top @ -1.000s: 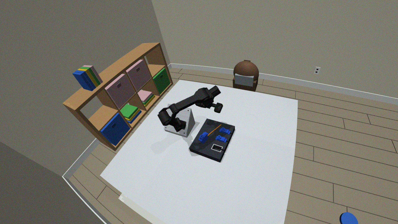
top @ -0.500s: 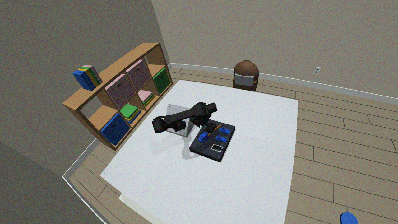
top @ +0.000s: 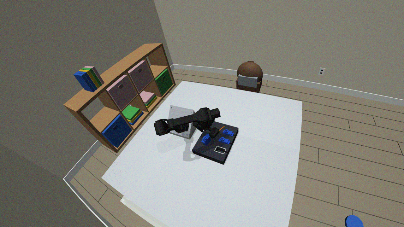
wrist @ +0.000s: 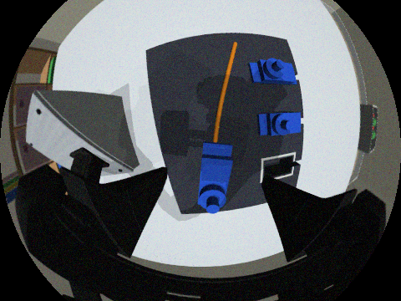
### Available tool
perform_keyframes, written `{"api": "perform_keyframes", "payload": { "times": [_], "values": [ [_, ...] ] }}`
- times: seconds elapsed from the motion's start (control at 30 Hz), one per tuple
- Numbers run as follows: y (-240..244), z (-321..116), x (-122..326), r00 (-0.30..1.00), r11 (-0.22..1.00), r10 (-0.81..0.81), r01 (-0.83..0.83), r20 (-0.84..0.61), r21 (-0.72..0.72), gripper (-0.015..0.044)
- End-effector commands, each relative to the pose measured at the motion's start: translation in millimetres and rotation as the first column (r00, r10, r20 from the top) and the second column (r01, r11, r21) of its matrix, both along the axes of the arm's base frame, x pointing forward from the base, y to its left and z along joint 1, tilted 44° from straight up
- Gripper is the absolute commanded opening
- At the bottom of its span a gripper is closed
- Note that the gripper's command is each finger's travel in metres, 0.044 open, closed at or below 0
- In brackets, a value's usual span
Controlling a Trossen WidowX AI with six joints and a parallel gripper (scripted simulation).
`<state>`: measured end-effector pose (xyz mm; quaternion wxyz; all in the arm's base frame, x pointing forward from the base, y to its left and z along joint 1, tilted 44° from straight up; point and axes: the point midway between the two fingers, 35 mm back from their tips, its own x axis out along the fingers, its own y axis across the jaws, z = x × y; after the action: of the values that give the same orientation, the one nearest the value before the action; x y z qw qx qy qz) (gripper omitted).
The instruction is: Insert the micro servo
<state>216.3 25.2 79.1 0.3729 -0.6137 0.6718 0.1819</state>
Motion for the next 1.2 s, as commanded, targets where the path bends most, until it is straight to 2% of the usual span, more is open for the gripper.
{"api": "perform_keyframes", "payload": {
  "times": [0.0,0.43,0.87,1.0,1.1,1.17],
  "values": [
    [-4.1,-3.6,-0.4,1.0,1.0,0.005,-0.005,-0.001,-0.003,0.044],
    [-16.4,-16.1,0.2,1.0,1.0,0.005,-0.005,-0.001,-0.004,0.044],
    [-16.4,-16.1,0.2,1.0,1.0,0.005,-0.005,-0.001,-0.004,0.0099],
    [-16.4,-16.1,0.2,1.0,1.0,0.005,-0.005,-0.001,-0.004,0.0072],
    [-13.3,-13.0,0.3,1.0,1.0,0.005,-0.005,-0.001,-0.003,0.0],
    [-8.6,-8.3,0.0,1.0,1.0,0.005,-0.005,-0.001,-0.003,0.0]
  ]
}}
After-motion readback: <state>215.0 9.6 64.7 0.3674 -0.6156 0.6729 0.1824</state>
